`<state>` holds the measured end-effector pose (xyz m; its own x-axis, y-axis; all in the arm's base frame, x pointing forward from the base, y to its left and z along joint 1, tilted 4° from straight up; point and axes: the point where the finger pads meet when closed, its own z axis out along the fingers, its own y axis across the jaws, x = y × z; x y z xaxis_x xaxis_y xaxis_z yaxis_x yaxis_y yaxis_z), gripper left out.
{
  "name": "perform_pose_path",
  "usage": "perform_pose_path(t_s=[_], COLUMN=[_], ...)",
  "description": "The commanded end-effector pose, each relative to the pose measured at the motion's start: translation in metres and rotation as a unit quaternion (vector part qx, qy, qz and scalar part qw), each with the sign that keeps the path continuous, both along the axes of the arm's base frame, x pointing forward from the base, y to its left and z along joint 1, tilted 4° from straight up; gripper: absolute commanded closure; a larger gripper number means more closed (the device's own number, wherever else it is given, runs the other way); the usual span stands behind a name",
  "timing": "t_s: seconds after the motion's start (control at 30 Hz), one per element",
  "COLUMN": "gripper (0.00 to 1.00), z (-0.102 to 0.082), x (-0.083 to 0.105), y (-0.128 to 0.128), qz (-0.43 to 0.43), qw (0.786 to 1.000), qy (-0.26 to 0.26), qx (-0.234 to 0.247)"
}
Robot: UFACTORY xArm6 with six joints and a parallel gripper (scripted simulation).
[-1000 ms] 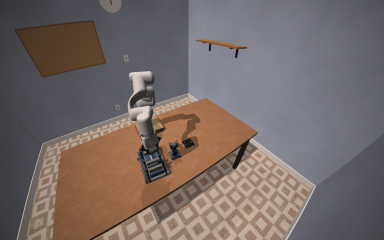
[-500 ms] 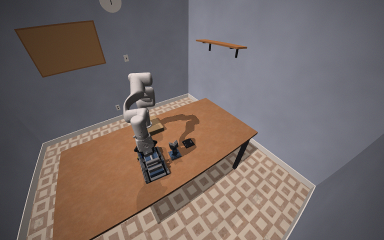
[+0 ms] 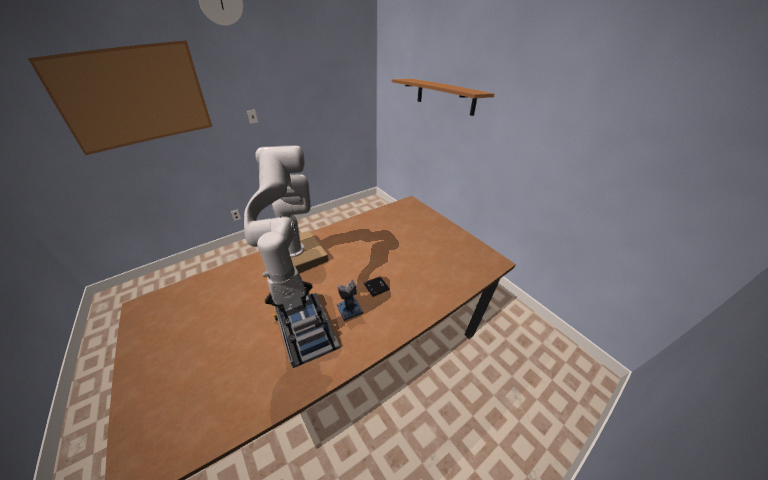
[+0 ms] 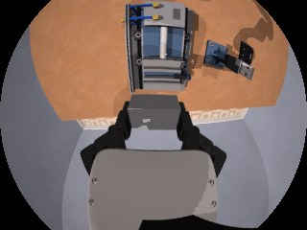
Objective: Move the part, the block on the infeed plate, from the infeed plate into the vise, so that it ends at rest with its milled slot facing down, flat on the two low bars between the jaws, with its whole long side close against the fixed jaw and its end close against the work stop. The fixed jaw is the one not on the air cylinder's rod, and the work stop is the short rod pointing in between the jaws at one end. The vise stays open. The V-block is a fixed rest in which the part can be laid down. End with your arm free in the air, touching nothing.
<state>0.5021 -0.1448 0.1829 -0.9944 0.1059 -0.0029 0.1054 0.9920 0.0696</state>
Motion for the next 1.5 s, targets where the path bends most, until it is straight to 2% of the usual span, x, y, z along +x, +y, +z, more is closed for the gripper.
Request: perform_pose_path(t_s=[0.0, 0.8, 1.47], gripper=[1.0, 1.0, 1.0], z=[0.002, 0.0, -0.019], x=[0.001, 0.001, 0.002], y=[-0.001, 0.0, 0.001], qz=[-0.001, -0.001, 0.0], qw=[1.0, 1.0, 1.0], qy=[-0.002, -0.002, -0.002], qx=[-0.001, -0.001, -0.001])
